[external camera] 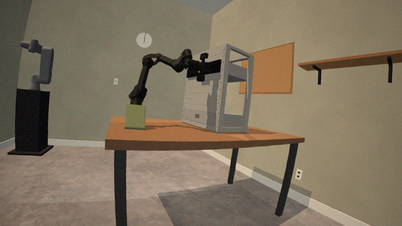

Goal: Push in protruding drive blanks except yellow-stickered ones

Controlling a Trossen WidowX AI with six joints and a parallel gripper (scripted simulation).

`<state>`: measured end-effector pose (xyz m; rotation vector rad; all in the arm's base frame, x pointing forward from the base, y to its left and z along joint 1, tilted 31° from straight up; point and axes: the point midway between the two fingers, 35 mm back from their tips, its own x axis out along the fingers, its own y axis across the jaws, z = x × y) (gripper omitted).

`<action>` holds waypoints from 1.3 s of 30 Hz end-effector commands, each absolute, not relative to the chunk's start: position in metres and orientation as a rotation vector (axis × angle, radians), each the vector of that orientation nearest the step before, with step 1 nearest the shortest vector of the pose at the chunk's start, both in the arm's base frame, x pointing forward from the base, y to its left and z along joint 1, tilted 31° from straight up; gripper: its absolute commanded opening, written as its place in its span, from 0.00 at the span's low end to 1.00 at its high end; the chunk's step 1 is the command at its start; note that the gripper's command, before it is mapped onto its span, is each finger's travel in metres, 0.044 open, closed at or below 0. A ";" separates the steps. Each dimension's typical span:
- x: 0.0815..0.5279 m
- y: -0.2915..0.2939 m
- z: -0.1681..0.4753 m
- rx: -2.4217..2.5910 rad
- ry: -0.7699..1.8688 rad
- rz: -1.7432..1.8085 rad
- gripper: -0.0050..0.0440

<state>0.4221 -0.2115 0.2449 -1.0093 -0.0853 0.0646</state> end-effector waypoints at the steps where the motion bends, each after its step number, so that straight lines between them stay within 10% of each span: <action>1: 0.423 -0.215 0.261 -1.037 -0.104 0.033 0.10; 39: 0.426 -0.216 0.262 -1.037 -0.104 0.033 0.10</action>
